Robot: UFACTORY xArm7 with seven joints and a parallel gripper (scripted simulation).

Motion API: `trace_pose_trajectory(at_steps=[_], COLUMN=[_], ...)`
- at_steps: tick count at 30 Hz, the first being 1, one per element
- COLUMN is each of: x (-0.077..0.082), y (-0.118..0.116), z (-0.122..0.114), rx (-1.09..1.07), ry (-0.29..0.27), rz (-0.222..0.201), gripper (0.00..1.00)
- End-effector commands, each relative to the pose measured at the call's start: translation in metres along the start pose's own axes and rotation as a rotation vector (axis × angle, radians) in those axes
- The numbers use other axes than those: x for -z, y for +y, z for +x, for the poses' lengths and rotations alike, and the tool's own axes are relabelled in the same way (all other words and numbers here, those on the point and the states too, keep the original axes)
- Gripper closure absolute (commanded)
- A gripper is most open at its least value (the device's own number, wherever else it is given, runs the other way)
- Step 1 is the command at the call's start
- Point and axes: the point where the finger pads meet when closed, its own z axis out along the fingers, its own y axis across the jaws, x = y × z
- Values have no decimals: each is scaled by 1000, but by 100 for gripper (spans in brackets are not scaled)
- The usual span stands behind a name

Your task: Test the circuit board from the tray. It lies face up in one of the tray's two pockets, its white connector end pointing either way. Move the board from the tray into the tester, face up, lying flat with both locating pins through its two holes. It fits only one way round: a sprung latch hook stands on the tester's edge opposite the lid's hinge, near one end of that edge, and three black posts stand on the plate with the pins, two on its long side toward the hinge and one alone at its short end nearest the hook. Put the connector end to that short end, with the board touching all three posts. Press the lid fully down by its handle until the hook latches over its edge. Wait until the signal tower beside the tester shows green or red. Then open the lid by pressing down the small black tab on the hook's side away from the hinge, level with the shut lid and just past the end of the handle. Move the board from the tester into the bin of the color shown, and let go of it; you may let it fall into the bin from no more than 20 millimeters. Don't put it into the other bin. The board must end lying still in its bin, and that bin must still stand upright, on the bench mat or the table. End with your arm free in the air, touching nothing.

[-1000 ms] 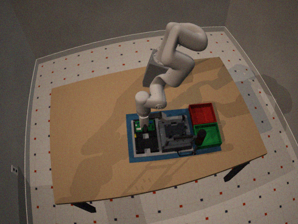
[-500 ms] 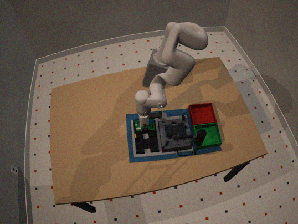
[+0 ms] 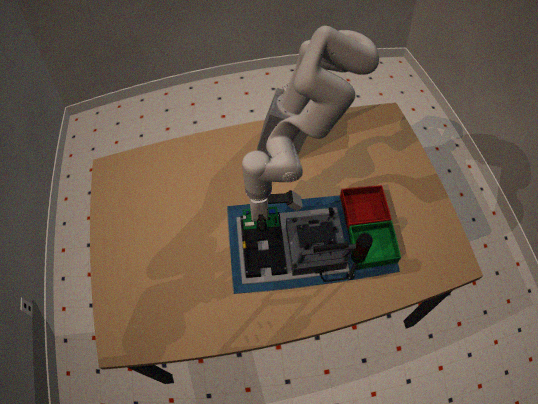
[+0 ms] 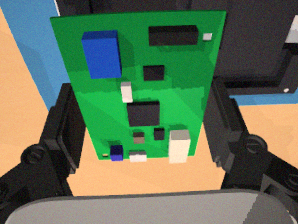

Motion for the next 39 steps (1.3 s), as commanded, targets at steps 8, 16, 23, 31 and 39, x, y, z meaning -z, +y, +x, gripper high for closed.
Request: trace_pose_trajectory(at_steps=[8, 16, 23, 31, 39], x=[18, 18, 18, 18, 18], y=[1, 1, 1, 1, 1], z=[-1, -1, -1, -1, -1], rx=[0, 0, 11, 45, 138], ry=[-2, -2, -2, -2, -2], rz=[-1, -1, -1, -1, -1], gripper=[21, 21, 21, 21, 21])
